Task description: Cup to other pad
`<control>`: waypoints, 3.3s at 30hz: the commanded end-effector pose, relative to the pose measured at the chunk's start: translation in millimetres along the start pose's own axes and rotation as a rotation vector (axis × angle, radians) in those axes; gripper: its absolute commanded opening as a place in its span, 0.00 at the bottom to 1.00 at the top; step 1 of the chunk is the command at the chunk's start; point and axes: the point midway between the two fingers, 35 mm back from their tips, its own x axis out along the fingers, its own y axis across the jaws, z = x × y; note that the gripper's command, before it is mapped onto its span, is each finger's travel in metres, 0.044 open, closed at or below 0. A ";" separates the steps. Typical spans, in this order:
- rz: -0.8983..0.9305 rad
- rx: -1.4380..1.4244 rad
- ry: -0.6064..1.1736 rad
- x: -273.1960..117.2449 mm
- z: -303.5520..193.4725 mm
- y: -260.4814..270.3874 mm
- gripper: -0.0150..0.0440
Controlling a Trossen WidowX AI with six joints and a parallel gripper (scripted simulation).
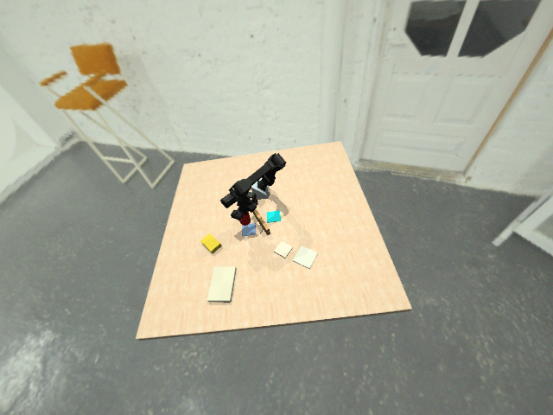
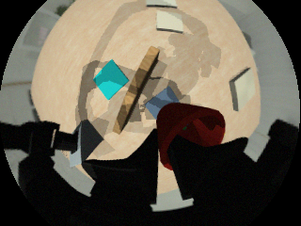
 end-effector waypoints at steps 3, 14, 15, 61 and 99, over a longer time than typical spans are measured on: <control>-0.001 0.002 -0.001 0.2 -0.3 0.0 0.25; 0.000 0.001 0.000 0.0 1.5 2.4 0.25; 0.000 0.001 0.000 0.0 2.4 3.6 0.25; 0.004 -0.003 0.000 -5.1 53.3 73.0 0.25; 0.008 -0.001 -0.001 -5.8 93.5 132.5 0.25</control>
